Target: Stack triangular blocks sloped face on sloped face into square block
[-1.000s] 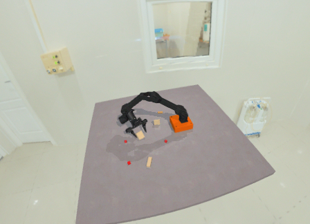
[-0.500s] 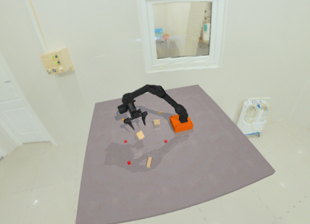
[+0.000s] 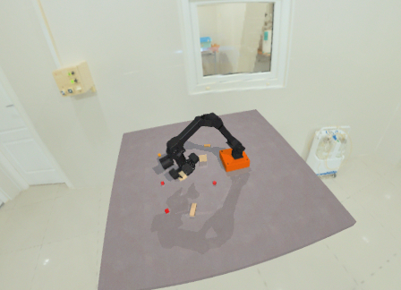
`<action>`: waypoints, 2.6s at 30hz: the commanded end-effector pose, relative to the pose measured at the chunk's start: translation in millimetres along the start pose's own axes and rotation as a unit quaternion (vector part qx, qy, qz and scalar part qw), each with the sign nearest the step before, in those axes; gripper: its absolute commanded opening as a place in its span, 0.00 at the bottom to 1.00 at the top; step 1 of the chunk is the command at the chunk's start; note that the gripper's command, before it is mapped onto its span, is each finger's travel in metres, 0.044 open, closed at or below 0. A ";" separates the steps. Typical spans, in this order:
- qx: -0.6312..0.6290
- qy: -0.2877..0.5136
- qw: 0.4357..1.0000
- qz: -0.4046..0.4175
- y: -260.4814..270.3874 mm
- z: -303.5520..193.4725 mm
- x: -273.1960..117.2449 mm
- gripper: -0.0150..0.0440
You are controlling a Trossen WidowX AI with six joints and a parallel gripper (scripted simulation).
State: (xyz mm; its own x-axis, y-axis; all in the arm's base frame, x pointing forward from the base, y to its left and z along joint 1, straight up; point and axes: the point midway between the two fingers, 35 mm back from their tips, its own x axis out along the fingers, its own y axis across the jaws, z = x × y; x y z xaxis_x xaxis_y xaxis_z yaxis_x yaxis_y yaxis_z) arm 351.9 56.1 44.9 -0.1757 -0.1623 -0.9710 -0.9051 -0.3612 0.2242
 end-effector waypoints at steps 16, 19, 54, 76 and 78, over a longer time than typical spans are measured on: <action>0.050 0.336 0.934 -0.114 -15.8 14.9 -8.3 1.00; 0.050 0.336 0.934 -0.115 -22.8 -4.6 14.9 1.00; 0.054 0.337 0.933 -0.115 -27.0 -42.2 43.8 0.26; 0.054 0.337 0.933 -0.115 -3.9 -49.8 -42.7 0.25; 0.060 0.328 0.935 -0.117 -5.4 -50.3 -39.5 0.25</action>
State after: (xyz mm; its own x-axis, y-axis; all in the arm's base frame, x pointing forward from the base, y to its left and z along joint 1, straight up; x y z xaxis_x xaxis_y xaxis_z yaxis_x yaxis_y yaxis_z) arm 383.2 19.1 88.0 0.2820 -0.6427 -0.7124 -0.9294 -0.3673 -0.0366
